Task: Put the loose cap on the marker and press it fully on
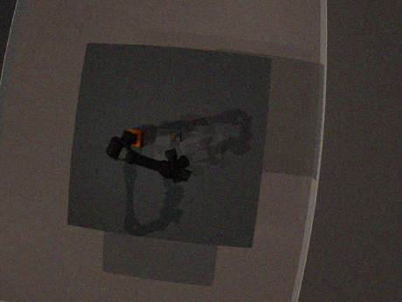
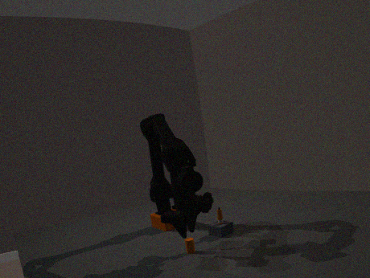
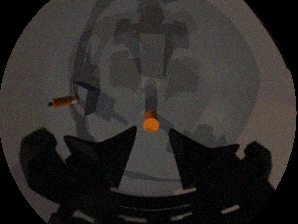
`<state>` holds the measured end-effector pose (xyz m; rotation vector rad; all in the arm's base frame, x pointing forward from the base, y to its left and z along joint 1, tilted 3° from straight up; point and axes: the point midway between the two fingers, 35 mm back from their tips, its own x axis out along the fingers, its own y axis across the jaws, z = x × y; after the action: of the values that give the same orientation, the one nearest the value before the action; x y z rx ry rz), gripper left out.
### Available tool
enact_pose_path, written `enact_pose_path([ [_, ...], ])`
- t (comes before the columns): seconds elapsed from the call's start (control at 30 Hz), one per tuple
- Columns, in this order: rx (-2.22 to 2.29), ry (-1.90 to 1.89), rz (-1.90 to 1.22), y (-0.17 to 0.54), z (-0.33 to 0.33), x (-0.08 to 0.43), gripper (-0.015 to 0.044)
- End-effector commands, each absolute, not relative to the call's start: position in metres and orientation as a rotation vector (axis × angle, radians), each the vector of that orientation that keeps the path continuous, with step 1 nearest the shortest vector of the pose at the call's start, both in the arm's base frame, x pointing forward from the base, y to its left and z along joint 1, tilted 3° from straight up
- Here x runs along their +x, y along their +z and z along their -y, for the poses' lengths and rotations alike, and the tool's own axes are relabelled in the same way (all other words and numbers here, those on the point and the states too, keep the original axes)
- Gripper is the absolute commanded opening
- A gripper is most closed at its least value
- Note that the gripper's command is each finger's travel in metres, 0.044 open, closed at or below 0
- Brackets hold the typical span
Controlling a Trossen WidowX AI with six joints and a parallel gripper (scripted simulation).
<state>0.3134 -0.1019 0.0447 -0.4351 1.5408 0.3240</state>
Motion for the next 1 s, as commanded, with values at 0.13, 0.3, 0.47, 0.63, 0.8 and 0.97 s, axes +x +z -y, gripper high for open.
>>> enact_pose_path([
  [0.13, -0.434, 0.335, -1.546, 0.030, 0.102, 0.313, 0.0242],
  [0.3, -0.434, 0.335, -1.546, 0.022, 0.102, 0.313, 0.0242],
  [0.47, -0.434, 0.335, -1.546, 0.014, 0.103, 0.313, 0.0242],
  [0.63, -0.434, 0.335, -1.546, 0.006, 0.103, 0.313, 0.0242],
  [0.8, -0.434, 0.335, -1.546, -0.001, 0.103, 0.312, 0.0242],
  [0.97, -0.434, 0.335, -1.546, -0.008, 0.104, 0.311, 0.0242],
])
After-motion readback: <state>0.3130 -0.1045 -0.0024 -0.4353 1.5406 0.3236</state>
